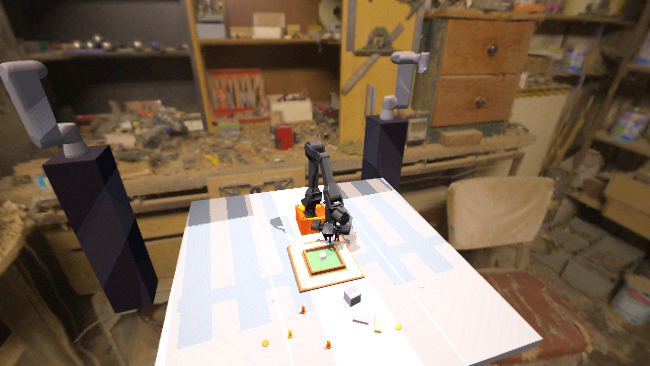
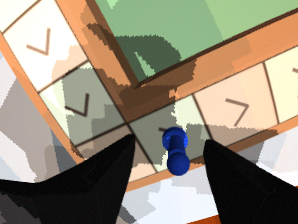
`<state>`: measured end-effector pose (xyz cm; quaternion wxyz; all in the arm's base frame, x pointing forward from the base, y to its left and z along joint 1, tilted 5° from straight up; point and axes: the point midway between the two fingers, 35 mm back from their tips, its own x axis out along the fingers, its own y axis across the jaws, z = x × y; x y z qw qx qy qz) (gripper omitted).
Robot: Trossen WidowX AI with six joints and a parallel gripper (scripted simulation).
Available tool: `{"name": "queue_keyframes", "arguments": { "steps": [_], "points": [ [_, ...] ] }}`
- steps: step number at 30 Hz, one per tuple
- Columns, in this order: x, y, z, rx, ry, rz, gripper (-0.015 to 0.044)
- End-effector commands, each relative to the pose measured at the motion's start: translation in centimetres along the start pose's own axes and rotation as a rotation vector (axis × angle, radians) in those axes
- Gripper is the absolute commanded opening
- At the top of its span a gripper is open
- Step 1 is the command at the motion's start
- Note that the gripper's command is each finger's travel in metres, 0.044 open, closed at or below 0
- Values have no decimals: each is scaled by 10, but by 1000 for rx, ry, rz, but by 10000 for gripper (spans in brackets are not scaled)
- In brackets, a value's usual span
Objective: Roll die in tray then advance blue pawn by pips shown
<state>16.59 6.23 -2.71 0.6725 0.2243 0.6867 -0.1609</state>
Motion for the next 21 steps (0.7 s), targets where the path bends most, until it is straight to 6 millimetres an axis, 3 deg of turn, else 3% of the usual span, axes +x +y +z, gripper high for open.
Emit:
{"name": "queue_keyframes", "arguments": {
  "steps": [1, 5, 16, 21],
  "points": [
    [5, -4, -3, 7, 5, -11, 174],
    [5, -4, -3, 7, 5, -11, 69],
    [4, -4, -3, 7, 5, -11, 0],
    [-19, 2, 3, 6, 5, -11, 0]
  ]
}}
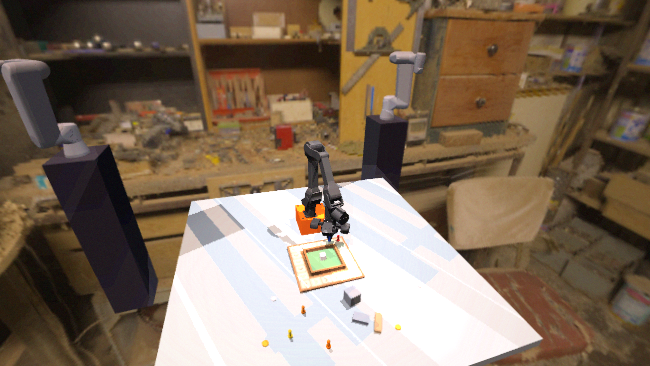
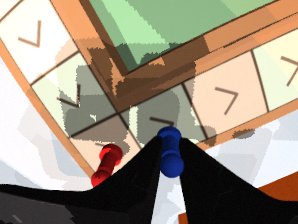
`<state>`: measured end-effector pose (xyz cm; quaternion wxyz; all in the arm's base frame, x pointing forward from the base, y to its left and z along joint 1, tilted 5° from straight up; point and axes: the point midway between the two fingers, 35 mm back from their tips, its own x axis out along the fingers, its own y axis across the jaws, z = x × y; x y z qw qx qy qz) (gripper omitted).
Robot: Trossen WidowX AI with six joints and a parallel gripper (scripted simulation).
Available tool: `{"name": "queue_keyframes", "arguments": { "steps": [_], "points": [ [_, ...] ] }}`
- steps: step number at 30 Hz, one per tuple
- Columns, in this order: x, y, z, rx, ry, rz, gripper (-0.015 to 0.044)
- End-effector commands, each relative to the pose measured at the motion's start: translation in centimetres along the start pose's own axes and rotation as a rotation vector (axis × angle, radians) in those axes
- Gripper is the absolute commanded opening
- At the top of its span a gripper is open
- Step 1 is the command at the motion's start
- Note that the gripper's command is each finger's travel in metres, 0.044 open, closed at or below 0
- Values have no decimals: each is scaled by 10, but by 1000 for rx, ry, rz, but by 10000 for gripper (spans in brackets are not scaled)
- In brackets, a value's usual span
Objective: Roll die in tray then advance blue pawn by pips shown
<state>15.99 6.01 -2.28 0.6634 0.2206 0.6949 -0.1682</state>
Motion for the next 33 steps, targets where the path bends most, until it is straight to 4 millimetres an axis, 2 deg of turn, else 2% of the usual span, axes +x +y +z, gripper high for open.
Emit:
{"name": "queue_keyframes", "arguments": {
  "steps": [1, 9, 17, 22, 33],
  "points": [
    [-21, 7, 7, 0, -14, 11, 0],
    [-70, 7, 8, 0, -15, 11, 0],
    [-117, -1, 0, 0, -15, 10, 0],
    [-118, -2, 2, 0, -16, 10, 0],
    [-104, -18, 43, 4, -34, -2, 0]
  ]
}}
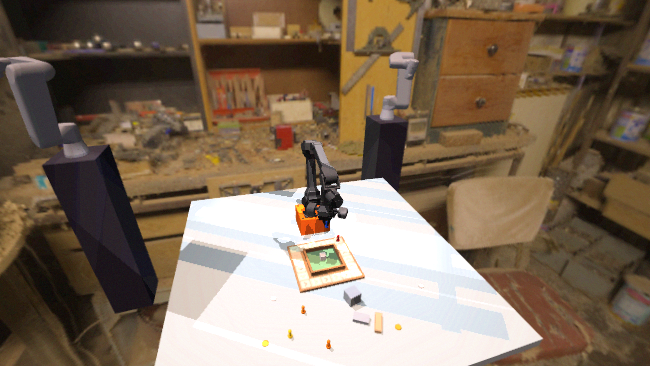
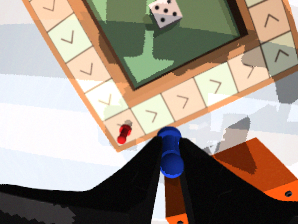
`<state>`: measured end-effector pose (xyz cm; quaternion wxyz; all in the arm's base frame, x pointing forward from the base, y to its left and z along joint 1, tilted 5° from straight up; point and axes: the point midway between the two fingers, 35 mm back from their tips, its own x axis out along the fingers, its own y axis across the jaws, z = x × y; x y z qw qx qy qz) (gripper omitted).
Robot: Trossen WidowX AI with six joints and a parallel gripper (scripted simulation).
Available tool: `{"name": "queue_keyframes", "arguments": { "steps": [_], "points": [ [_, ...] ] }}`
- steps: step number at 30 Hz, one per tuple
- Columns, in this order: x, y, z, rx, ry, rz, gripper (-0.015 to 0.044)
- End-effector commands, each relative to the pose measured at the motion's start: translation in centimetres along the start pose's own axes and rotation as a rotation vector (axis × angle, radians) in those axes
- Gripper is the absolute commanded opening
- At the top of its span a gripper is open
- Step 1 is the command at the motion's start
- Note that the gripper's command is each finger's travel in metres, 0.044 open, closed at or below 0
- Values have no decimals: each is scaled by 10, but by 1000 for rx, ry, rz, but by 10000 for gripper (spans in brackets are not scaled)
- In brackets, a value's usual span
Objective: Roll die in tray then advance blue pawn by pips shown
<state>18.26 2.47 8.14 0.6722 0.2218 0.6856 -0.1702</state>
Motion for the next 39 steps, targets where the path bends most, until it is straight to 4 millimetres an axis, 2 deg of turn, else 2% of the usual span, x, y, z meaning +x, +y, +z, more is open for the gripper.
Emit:
{"name": "queue_keyframes", "arguments": {
  "steps": [1, 24, 36, 39],
  "points": [
    [4, -8, 15, 2, -10, -11, 0],
    [40, -74, 79, 10, -6, -26, 0],
    [64, -119, 100, -3, 0, -9, 0],
    [67, -121, 100, -3, 0, -8, 0]
  ]
}}
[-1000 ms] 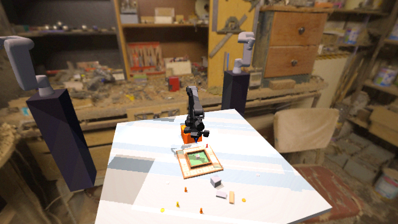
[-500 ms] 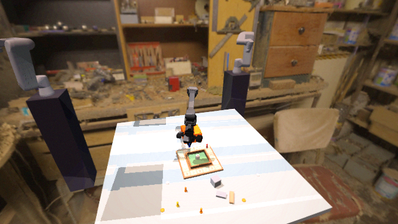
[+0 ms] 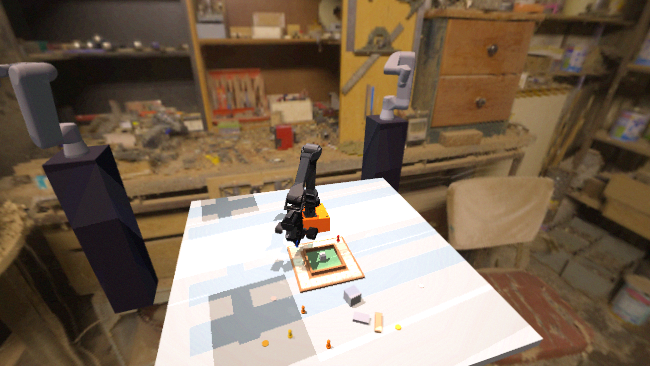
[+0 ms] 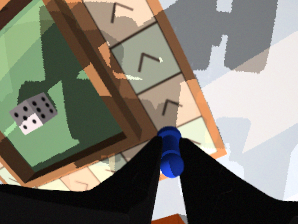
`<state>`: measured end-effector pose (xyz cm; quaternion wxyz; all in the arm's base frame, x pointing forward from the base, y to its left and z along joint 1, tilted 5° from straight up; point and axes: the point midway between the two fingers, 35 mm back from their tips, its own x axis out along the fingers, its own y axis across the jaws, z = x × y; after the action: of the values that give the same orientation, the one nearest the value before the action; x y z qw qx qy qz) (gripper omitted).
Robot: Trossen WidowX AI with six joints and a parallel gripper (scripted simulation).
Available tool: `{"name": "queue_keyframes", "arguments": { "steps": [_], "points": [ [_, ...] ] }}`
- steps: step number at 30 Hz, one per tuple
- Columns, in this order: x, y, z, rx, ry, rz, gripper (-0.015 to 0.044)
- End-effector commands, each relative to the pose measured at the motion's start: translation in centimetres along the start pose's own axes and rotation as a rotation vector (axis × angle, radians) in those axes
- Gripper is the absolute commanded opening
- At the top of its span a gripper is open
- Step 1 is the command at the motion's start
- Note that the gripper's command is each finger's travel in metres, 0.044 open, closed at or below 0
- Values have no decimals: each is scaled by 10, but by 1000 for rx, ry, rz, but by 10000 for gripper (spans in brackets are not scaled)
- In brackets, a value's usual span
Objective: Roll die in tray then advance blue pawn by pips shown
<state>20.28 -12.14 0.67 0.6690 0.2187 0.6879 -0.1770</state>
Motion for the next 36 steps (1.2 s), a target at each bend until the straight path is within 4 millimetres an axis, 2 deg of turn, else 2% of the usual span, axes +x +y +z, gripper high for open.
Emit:
{"name": "queue_keyframes", "arguments": {
  "steps": [1, 10, 17, 28, 29, 36],
  "points": [
    [5, -4, 3, -9, -3, 8, 0],
    [37, -4, 3, -9, -3, 8, 0],
    [39, -4, 3, -9, -3, 8, 0],
    [54, -3, 3, -9, -3, 8, 0],
    [48, -4, 8, -8, -17, 3, 26],
    [48, -4, 8, -8, -17, 3, 210]
  ]
}}
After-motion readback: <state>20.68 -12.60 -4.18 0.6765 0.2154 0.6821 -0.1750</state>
